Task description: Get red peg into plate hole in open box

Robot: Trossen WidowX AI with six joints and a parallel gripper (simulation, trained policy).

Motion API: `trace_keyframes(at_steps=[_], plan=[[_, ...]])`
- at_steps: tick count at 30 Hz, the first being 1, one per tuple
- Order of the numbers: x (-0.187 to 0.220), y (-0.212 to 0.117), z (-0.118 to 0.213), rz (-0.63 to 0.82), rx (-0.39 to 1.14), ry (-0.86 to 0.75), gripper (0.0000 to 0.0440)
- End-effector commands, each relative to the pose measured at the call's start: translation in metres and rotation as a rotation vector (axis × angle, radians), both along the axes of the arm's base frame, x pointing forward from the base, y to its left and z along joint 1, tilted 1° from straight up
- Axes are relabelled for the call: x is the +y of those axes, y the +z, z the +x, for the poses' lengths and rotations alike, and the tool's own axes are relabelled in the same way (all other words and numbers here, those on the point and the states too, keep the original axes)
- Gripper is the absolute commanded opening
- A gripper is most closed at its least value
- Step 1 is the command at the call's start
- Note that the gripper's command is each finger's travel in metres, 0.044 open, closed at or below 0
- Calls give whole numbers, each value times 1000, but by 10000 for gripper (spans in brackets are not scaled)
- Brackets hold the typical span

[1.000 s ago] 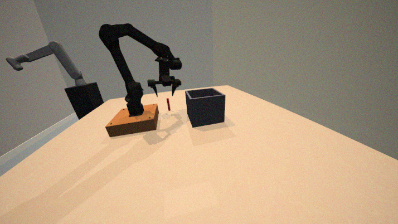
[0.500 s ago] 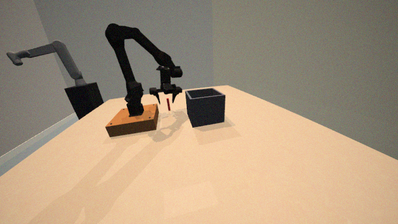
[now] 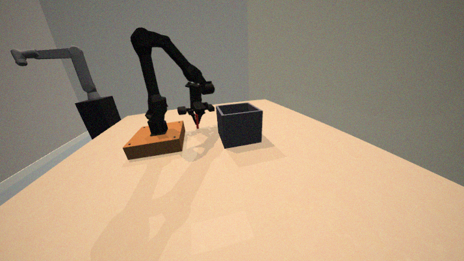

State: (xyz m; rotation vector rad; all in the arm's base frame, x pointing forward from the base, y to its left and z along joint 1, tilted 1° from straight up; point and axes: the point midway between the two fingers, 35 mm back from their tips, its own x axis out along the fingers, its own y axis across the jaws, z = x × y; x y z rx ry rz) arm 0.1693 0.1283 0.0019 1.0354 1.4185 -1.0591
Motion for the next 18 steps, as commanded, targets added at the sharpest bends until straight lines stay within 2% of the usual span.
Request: trace_keyframes(at_steps=[1,18], plan=[[3,1,3,17,-10,2,8],[20,50,29,133,-134,-33,0]])
